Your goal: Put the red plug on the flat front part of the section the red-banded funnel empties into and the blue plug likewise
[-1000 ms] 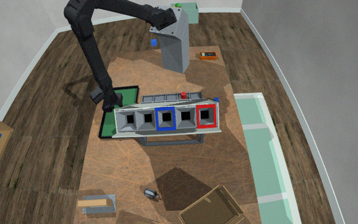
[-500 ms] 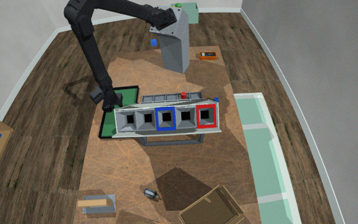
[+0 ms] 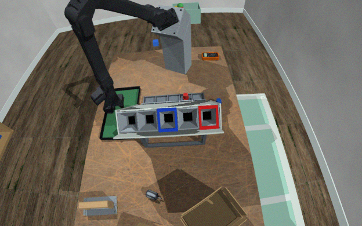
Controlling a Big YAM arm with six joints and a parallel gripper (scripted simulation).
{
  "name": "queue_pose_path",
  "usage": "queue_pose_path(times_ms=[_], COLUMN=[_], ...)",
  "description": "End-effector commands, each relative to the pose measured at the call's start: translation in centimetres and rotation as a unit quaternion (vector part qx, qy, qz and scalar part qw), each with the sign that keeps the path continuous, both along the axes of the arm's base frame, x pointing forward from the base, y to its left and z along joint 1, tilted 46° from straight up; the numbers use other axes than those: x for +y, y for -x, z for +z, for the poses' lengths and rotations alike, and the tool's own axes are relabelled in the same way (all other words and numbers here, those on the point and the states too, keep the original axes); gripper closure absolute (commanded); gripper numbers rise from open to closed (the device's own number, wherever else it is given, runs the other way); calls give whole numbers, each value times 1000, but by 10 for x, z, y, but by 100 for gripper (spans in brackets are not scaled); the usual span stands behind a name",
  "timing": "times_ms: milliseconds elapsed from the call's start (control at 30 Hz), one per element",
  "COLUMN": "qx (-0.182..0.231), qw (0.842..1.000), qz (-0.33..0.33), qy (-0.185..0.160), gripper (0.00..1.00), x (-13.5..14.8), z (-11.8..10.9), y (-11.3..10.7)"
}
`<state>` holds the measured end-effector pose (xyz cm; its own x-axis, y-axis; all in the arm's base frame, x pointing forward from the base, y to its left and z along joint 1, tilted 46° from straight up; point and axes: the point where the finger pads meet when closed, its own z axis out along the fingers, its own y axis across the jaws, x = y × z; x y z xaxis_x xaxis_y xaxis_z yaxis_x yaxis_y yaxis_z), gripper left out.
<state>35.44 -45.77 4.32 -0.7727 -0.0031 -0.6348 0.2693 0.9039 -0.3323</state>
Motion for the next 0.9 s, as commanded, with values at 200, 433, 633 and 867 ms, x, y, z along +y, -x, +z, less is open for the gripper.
queue_pose_path(times_ms=[200,433,633,867], qx=[-2,-2,-1,0], qw=[1000,1000,1000,1000], qz=[0,1,-1,-1], qy=[-3,-3,-5,-6], gripper=[44,44,44,44], x=[-4,-8,-11,-10], z=[-13,-22,-25,-26], y=[-14,-21,-20,-20])
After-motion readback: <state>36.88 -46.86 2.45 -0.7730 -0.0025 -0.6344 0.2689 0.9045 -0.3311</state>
